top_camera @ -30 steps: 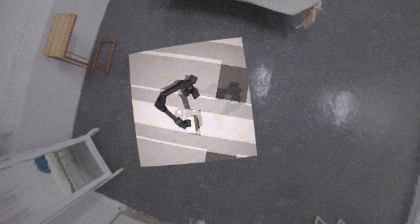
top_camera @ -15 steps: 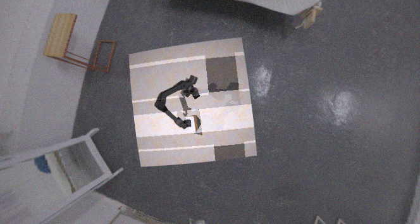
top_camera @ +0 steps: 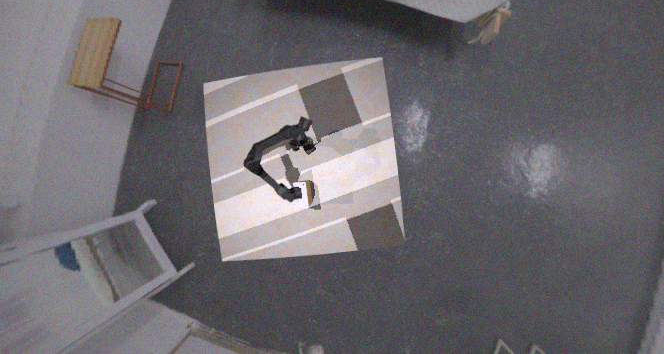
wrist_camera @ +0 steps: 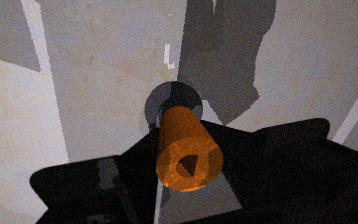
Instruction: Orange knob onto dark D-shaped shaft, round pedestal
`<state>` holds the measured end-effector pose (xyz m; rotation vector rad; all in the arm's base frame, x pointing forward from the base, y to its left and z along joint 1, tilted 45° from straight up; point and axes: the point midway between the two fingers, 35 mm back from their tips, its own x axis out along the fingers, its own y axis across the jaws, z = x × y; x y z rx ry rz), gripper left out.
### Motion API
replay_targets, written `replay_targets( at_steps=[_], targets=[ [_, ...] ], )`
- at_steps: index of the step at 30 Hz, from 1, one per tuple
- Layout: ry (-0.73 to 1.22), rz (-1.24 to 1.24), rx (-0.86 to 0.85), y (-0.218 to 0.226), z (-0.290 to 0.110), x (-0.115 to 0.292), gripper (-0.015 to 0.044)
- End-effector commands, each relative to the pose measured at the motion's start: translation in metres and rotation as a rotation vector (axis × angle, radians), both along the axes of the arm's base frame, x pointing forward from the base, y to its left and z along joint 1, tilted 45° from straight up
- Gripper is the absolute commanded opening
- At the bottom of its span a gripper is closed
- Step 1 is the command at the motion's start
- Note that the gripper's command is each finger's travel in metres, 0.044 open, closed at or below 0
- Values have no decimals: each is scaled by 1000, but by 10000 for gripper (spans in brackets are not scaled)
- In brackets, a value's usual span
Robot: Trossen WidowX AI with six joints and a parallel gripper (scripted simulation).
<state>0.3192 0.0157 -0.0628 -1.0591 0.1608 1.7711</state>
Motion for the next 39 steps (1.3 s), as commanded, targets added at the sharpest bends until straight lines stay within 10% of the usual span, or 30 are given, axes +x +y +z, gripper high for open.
replay_targets(
  at_steps=[1, 39],
  targets=[
    [0, -2, 1, 0, -1, -1, 0],
    [-145, 148, 20, -1, 1, -1, 0]
  ],
)
